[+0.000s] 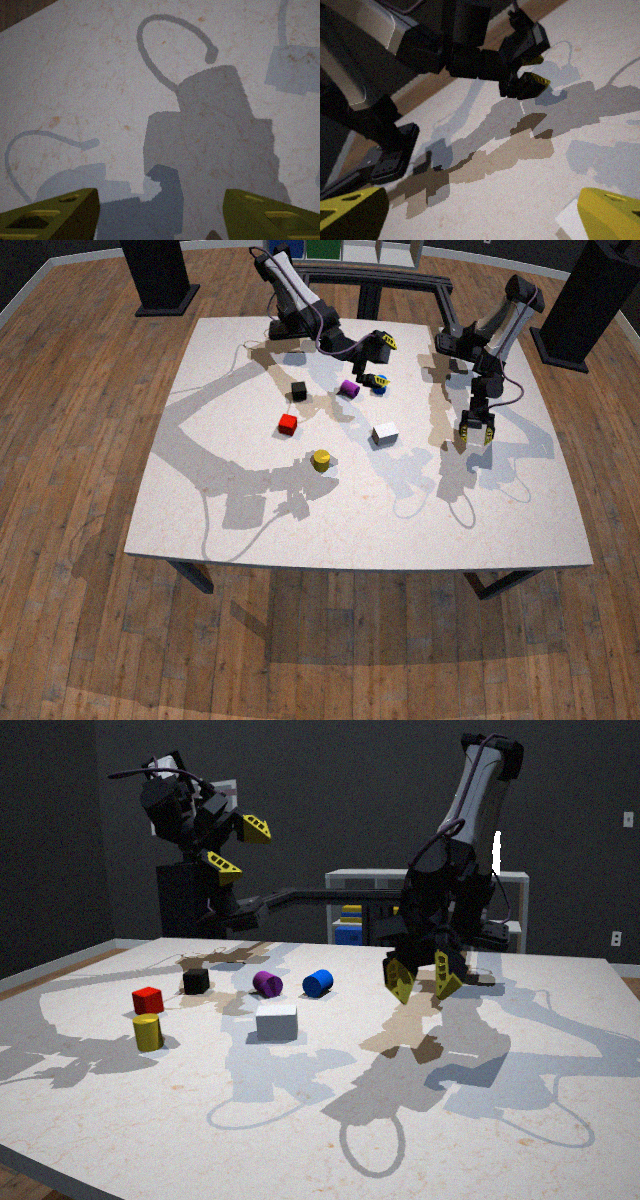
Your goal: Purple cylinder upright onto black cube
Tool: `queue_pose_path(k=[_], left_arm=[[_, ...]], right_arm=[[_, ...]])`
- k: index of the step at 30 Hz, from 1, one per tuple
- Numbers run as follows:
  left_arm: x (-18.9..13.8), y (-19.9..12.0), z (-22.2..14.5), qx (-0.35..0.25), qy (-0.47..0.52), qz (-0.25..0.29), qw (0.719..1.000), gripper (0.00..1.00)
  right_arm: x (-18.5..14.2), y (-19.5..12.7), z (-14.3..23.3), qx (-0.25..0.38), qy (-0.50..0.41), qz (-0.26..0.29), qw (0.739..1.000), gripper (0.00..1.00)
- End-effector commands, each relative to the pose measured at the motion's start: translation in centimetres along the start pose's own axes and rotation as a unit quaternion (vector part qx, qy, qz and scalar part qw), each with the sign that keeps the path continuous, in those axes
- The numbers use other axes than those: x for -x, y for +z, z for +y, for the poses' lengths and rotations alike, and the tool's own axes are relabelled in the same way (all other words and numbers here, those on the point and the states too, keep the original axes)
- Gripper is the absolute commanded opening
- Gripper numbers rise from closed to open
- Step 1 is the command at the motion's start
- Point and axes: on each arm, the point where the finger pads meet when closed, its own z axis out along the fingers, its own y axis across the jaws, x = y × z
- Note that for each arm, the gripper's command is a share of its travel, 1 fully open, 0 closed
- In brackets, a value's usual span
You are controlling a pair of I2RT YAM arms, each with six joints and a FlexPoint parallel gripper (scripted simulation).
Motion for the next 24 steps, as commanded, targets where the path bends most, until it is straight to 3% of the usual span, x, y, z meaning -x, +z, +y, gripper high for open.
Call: queue_pose_path(k=[1, 5, 8, 16, 22, 24], left_arm=[[-0.3, -2.3, -2.9, -0.068, 0.070, -0.001, 0.995, 0.61], [-2.3, -5.1, -6.6, -0.142, 0.156, 0.009, 0.978, 0.61], [-2.4, -5.9, -7.5, -0.163, 0.181, 0.008, 0.970, 0.61], [-4.2, -12.0, -14.5, -0.288, 0.325, -0.003, 0.901, 0.61], [-6.8, -16.0, -20.1, -0.384, 0.432, 0.007, 0.816, 0.61], [-6.8, -16.0, -20.1, -0.384, 0.432, 0.007, 0.816, 0.61]], right_arm=[[-1.3, -3.0, 0.7, -0.033, -0.037, 0.021, 0.999, 1.00], [-5.4, -5.3, 0.5, -0.065, -0.057, 0.065, 0.994, 1.00], [-6.7, -6.0, 0.5, -0.074, -0.065, 0.080, 0.992, 1.00], [-15.2, -11.1, 0.4, -0.138, -0.094, 0.159, 0.973, 1.00], [-21.5, -14.7, 0.3, -0.180, -0.124, 0.220, 0.951, 1.00], [-21.5, -14.7, 0.3, -0.180, -0.124, 0.220, 0.951, 1.00]])
